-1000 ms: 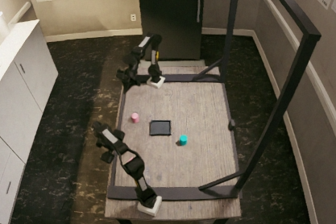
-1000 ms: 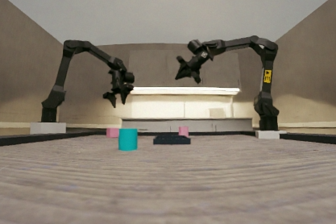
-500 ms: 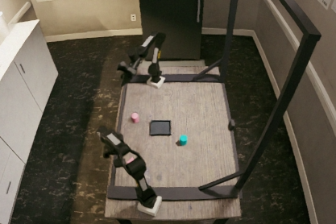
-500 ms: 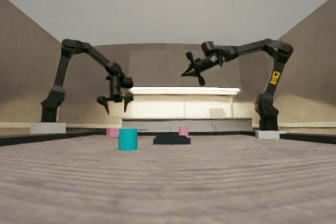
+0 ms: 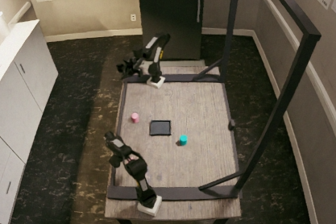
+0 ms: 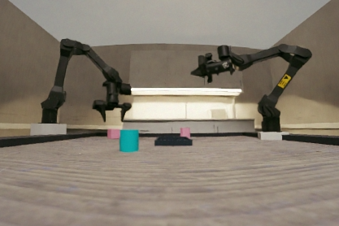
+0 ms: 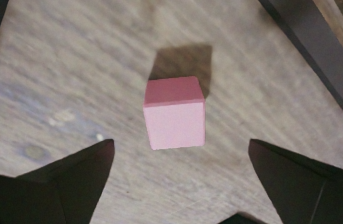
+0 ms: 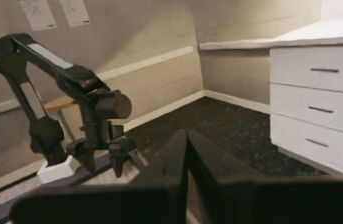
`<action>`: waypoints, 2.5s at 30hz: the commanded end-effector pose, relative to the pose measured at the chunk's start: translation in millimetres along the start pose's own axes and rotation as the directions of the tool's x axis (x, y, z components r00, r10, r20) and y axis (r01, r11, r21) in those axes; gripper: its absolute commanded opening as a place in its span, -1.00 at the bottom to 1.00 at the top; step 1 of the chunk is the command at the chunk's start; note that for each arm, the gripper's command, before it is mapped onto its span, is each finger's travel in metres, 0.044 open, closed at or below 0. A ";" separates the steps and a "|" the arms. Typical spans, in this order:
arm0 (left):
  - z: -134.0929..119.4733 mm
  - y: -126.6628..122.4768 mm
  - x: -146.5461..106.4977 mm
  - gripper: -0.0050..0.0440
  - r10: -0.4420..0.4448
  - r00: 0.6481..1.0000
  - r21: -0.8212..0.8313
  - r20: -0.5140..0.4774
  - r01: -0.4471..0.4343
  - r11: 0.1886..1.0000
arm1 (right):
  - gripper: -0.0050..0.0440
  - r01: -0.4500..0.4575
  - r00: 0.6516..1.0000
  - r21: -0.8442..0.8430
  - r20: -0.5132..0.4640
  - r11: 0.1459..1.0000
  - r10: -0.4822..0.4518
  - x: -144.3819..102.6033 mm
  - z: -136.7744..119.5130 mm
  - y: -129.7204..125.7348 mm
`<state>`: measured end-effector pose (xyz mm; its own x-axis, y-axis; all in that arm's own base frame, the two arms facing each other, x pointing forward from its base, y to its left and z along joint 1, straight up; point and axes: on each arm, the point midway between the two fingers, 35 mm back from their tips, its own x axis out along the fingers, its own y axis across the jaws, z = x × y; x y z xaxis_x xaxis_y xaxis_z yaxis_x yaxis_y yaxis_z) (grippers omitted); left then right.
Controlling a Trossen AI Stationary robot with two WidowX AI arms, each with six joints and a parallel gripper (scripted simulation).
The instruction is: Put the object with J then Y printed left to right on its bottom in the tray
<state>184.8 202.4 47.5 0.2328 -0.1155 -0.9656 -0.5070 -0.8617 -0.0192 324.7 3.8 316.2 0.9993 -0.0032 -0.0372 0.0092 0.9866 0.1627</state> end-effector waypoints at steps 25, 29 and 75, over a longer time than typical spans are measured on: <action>-3.5 -0.9 54.9 0.84 -0.019 1.000 -0.099 0.001 0.019 0.995 | -1.00 -0.003 0.996 -0.163 0.085 0.987 0.017 -9.2 6.9 -2.7; -3.2 -0.3 60.3 0.84 -0.017 1.000 -0.100 0.002 0.017 0.995 | -1.00 -0.003 0.996 -0.163 0.085 0.987 0.017 -9.2 6.9 -2.7; -11.9 -6.3 38.9 -0.10 -0.038 0.999 -0.094 -0.002 0.038 0.995 | -1.00 -0.003 0.996 -0.163 0.085 0.987 0.017 -9.2 6.9 -2.7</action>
<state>203.0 192.8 -0.1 0.2383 -0.1057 -0.9654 -0.4189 -0.9080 -0.0039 317.3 0.1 315.8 0.9995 -0.0010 0.0306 0.0010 1.0000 0.0017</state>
